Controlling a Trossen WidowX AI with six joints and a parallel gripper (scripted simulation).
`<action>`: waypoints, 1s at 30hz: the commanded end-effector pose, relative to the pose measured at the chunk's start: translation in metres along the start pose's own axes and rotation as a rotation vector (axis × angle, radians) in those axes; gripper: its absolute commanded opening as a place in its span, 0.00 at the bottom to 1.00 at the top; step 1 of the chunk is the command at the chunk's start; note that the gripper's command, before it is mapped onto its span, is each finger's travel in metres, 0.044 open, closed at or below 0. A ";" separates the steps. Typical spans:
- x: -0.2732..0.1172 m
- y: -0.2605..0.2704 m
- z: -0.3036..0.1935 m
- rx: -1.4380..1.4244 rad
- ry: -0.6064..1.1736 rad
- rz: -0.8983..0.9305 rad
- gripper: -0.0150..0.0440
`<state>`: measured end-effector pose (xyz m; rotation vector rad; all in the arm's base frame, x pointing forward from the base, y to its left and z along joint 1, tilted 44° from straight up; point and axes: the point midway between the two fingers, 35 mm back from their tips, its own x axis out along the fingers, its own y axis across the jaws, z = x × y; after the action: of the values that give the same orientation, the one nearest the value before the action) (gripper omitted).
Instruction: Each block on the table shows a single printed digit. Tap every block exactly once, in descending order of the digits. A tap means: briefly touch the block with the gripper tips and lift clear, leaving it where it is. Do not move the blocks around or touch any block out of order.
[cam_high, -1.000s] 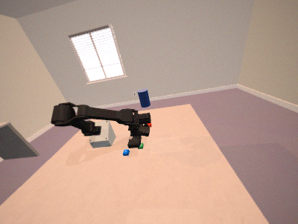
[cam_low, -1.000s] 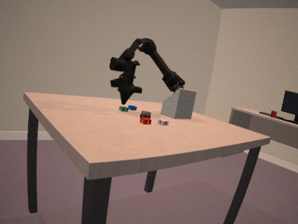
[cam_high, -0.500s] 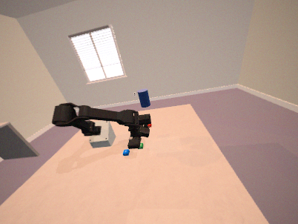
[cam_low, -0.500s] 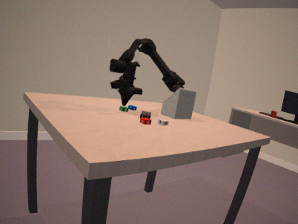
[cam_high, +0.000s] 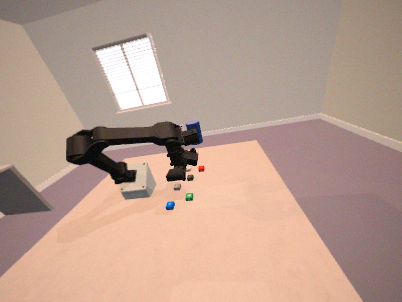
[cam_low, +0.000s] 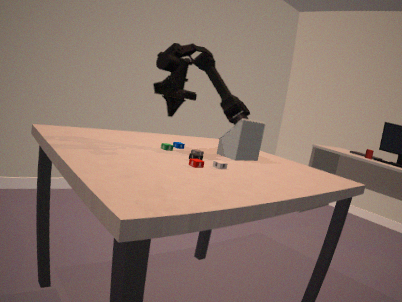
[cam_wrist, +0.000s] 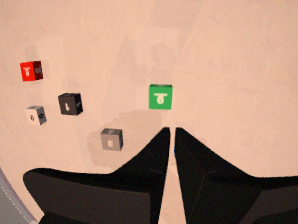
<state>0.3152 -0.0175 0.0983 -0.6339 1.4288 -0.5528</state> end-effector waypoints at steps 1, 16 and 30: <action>-0.007 -0.002 -0.003 0.006 0.011 0.001 0.29; -0.013 0.205 0.040 0.008 0.007 0.019 0.29; 0.069 0.230 0.036 0.011 0.006 0.011 0.29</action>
<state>0.3545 0.1338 -0.0805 -0.5952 1.4069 -0.5327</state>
